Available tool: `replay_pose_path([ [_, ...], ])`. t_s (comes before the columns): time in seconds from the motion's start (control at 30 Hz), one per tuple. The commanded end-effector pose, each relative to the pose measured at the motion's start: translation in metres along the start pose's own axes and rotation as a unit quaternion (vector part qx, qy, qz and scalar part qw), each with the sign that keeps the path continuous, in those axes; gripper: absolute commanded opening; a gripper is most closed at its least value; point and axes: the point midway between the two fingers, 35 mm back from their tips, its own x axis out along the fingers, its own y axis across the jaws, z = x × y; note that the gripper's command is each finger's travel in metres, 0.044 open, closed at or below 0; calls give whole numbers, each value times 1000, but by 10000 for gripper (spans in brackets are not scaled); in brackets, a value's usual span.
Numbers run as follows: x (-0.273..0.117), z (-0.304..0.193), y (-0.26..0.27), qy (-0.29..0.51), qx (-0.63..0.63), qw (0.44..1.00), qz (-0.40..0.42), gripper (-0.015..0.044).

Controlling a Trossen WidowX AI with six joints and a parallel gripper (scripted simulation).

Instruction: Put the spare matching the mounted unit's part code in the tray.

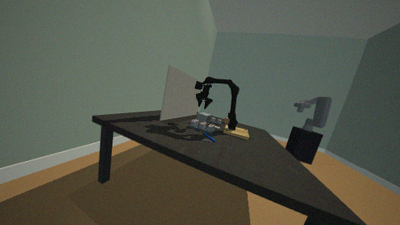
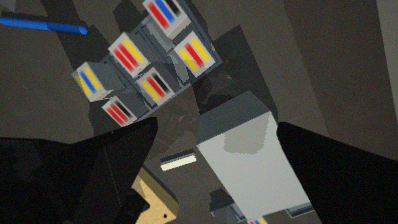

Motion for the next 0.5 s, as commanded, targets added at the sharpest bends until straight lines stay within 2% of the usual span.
replay_pose_path([
  [0.0,21,-2,67,8,-251,968,5,440],
  [0.1,27,-5,85,10,-321,947,7,440],
  [0.47,27,-5,85,10,-321,947,7,440],
])
